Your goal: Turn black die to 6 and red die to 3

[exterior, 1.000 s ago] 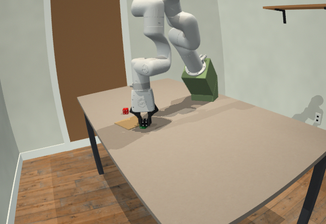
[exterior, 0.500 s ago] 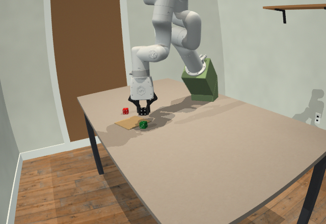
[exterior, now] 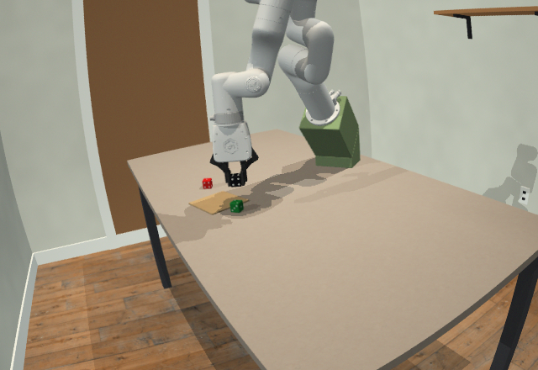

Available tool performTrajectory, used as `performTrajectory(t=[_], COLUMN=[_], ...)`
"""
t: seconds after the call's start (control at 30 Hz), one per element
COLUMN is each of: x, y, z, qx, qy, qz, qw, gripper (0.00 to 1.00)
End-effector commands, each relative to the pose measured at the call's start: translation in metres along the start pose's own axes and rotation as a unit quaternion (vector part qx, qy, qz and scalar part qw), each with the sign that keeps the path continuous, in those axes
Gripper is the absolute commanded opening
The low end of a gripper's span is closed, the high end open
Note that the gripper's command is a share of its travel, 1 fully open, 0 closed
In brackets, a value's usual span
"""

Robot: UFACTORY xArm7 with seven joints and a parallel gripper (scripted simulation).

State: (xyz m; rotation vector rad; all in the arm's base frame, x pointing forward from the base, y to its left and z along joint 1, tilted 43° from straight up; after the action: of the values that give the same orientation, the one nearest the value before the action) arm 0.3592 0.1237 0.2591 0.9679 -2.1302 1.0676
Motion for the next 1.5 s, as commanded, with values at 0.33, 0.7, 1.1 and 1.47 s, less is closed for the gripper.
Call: performTrajectory(t=[0.33, 0.7, 1.1, 1.47], x=[0.001, 0.005, 0.007, 0.001], y=[-0.061, -0.095, -0.099, -0.100], z=[0.062, 0.123, 0.136, 0.136], qx=[0.158, 0.263, 0.282, 0.282], qy=[-0.009, -0.001, 0.001, 0.001], qz=[-0.005, 0.000, 0.000, 0.000], qw=[0.987, 0.965, 0.960, 0.960], gripper=[0.27, 0.27, 0.27, 0.27])
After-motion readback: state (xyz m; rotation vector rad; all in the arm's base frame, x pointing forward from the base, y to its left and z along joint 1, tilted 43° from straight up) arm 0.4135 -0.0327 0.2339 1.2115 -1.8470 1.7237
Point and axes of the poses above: the point where the finger pads meet when closed, its own x axis back along the fingers, its own y axis across the jaws, z = x × y, the point moved 4 cm from there along x, back along the fingers, and after that the axes turned 13 degrees about x, right-handed, at the moved point
